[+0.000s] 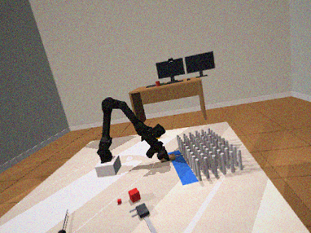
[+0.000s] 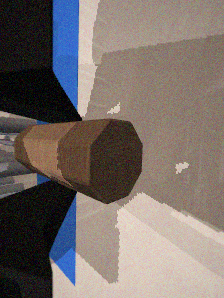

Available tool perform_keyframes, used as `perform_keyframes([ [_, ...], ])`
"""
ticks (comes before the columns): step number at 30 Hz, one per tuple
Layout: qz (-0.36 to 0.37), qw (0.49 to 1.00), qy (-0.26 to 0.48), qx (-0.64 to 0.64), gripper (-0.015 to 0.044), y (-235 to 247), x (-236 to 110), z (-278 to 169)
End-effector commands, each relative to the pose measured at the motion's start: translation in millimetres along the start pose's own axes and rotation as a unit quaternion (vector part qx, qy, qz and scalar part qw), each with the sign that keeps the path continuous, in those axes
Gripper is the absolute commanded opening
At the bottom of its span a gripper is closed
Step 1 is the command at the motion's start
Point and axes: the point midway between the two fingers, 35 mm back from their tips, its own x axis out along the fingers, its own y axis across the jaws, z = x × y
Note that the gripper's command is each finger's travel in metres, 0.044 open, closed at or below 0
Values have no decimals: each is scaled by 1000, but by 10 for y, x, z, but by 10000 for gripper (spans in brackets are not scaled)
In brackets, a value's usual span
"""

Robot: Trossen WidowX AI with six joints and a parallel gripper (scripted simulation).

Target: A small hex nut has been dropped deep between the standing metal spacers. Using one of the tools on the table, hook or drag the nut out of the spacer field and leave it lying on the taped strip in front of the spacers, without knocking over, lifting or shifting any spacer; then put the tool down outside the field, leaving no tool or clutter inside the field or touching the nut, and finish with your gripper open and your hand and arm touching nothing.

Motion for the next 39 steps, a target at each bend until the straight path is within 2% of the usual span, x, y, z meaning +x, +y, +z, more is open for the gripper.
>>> perform_keyframes([
  [1, 2, 1000, 2, 2, 0, -4, -23, 15],
  [39, 2, 1000, 1, 2, 0, -28, -112, 214],
])
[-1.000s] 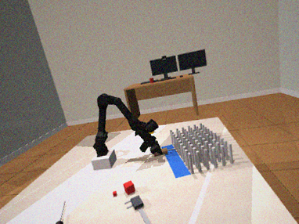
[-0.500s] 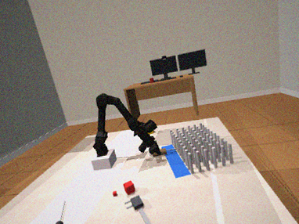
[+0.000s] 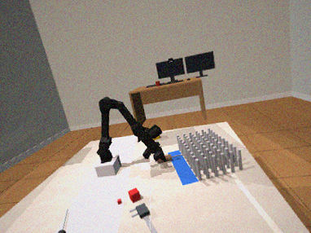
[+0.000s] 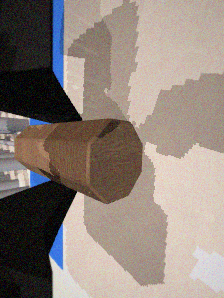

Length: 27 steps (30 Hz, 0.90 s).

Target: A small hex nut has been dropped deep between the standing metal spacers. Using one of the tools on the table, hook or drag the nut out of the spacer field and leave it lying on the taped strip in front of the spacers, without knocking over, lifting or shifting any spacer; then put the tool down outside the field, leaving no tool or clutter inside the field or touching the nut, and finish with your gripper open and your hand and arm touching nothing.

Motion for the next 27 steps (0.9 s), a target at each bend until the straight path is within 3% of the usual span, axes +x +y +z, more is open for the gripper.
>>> perform_keyframes([
  [1, 0, 1000, 1, 0, 0, -2, -23, 25],
  [27, 0, 1000, 0, -2, 0, -14, -92, 164],
])
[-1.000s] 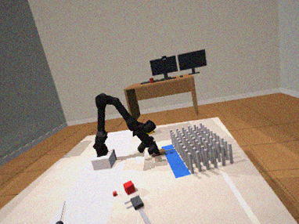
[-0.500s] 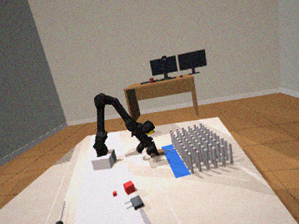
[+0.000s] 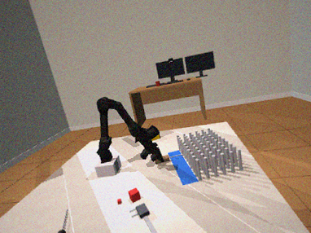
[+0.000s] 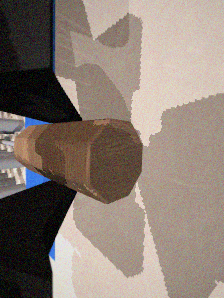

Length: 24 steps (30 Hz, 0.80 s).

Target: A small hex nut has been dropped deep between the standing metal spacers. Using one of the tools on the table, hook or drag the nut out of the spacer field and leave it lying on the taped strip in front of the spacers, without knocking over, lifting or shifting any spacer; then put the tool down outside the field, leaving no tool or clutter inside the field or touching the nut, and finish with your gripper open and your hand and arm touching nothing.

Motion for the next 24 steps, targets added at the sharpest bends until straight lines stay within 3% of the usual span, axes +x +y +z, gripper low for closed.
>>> perform_keyframes([
  [1, -2, 1000, 1, -3, 0, -9, -23, 28],
  [24, -1, 1000, 0, -3, 0, -10, -87, 153],
])
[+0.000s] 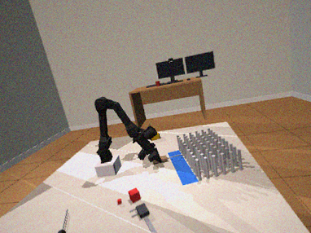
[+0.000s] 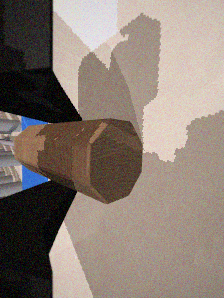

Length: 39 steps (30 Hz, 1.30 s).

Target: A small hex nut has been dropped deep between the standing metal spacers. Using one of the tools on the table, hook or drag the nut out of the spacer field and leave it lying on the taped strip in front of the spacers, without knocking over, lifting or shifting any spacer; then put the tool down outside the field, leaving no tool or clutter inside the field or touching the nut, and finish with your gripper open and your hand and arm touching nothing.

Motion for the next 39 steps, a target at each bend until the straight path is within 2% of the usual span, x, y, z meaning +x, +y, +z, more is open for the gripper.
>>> perform_keyframes([
  [1, -2, 1000, 1, -2, 0, -8, -23, 30],
  [39, -2, 1000, 0, -2, 0, -7, -135, 242],
])
